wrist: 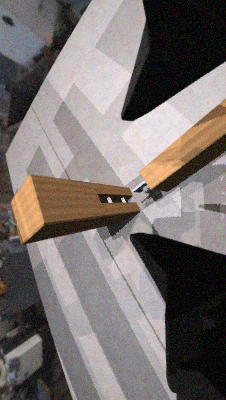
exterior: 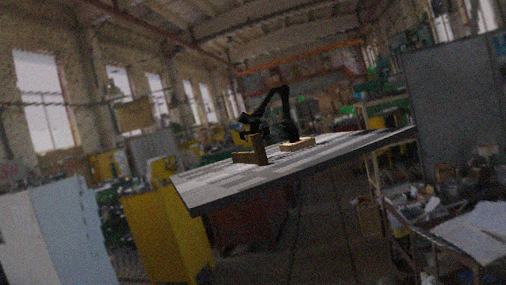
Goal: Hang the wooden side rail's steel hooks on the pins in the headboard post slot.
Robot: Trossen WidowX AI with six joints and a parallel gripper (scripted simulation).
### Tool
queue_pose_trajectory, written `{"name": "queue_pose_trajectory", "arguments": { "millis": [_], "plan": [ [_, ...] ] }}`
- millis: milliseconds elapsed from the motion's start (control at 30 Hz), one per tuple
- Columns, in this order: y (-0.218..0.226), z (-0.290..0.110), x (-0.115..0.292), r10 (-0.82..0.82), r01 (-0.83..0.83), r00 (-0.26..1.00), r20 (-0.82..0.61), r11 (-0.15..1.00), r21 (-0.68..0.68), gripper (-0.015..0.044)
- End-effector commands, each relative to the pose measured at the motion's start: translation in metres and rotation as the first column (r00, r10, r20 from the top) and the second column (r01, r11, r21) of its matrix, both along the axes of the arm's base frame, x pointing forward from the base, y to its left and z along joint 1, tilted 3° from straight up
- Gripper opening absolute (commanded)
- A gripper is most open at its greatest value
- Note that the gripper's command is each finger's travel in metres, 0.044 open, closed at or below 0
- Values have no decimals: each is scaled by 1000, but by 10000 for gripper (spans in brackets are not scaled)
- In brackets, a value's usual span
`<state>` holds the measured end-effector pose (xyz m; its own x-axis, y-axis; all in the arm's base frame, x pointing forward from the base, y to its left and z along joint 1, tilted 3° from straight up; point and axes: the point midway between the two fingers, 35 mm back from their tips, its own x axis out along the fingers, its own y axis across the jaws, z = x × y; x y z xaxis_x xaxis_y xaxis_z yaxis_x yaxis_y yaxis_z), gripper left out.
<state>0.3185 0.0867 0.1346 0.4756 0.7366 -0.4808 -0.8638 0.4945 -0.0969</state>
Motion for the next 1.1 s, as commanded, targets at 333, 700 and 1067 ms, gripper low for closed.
{"name": "queue_pose_trajectory", "arguments": {
  "millis": [333, 700, 1067],
  "plan": [
    [-3, -2, 9, -120, 129, 973, -198, 991, 33, 440],
    [-19, -5, 33, -530, 705, 319, -786, 687, -177, 440],
    [-39, 3, 36, -448, 791, -543, -710, 11, -612, 440]
  ]
}}
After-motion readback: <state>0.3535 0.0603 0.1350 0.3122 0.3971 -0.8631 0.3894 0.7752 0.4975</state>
